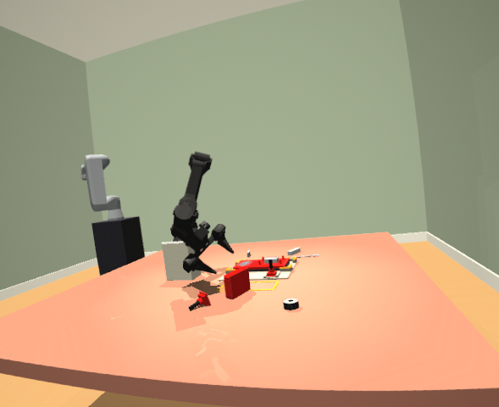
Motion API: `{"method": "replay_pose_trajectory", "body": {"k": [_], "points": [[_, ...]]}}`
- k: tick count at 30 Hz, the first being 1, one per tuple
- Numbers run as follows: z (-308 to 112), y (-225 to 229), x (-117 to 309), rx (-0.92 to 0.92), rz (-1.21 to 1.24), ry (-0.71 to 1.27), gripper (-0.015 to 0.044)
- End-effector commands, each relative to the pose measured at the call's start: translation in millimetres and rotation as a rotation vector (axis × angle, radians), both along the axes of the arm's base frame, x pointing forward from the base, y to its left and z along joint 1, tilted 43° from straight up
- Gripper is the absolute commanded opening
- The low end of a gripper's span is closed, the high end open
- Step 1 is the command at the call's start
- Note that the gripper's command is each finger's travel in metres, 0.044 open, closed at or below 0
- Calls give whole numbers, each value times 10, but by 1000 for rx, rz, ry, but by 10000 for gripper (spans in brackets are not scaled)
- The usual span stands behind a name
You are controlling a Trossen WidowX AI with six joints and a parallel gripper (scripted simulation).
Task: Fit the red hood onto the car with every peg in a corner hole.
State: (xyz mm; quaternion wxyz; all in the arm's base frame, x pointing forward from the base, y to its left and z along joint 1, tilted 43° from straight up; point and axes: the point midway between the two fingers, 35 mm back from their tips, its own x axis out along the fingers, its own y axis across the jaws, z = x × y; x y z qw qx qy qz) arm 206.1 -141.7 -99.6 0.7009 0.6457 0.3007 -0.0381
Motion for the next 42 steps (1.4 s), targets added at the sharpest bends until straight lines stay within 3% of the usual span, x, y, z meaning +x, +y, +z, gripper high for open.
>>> {"method": "replay_pose_trajectory", "body": {"k": [1, 13, 14, 25, 29, 42], "points": [[201, -133, -130, 753, -431, 280, 440], [453, -182, -299, 1624, -882, 610, 440], [176, -51, -160, 817, -454, 325, 440], [176, -51, -160, 817, -454, 325, 440], [157, -76, -142, 777, -428, 322, 335], [-119, -484, 248, 61, 176, 198, 0]]}}
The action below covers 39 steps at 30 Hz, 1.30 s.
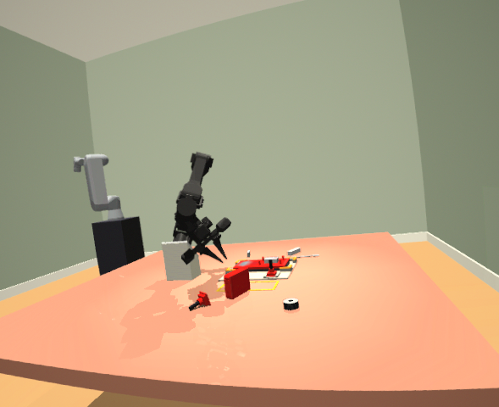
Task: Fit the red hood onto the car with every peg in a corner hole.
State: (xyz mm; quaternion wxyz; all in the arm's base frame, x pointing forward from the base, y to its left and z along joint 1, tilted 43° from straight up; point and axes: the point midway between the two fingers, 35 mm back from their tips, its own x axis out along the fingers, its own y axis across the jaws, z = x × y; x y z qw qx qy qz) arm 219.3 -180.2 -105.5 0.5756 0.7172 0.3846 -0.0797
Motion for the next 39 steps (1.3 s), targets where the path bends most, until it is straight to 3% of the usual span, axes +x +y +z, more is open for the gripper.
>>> {"method": "replay_pose_trajectory", "body": {"k": [1, 15, 27, 39], "points": [[-74, -122, 149, -205, 249, -88, 0], [-166, -335, 617, -709, 1086, -501, 0], [-95, -332, 977, -953, 1780, -1065, 0], [-88, -328, 993, -959, 1816, -1103, 0]]}}
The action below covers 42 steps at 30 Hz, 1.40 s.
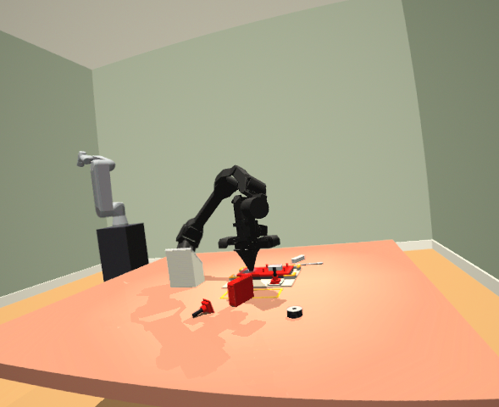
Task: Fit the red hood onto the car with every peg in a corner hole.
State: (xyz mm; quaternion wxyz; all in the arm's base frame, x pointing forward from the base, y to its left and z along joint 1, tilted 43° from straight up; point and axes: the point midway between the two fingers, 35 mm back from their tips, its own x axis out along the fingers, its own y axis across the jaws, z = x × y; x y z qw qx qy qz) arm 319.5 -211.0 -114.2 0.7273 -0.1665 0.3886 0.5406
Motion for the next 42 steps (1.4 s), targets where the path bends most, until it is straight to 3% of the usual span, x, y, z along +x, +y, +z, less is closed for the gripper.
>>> {"method": "replay_pose_trajectory", "body": {"k": [1, 11, 42], "points": [[-8, -14, -8, -5, 23, -10, 0], [-330, 273, 39, -4, 23, -11, 0], [-322, 305, -67, -4, 23, -10, 0]]}}
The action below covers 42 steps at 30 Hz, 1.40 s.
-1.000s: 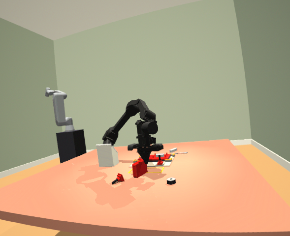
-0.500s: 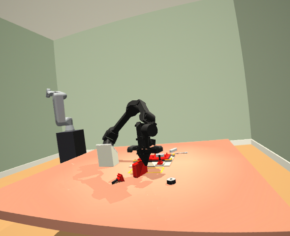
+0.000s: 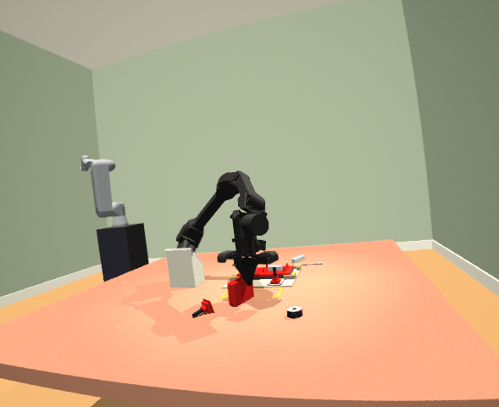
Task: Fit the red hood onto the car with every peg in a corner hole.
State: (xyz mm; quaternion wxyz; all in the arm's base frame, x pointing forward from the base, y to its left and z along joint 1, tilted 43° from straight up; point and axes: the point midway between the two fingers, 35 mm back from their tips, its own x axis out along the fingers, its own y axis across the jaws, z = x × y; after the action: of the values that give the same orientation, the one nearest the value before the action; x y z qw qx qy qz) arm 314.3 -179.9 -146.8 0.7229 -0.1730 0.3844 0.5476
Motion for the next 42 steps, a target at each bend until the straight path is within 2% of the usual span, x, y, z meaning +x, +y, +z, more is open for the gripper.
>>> {"method": "replay_pose_trajectory", "body": {"k": [1, 42], "points": [[5, -6, -19, -3, 2, -3, 0], [31, 46, -195, -4, 2, -2, 0]]}}
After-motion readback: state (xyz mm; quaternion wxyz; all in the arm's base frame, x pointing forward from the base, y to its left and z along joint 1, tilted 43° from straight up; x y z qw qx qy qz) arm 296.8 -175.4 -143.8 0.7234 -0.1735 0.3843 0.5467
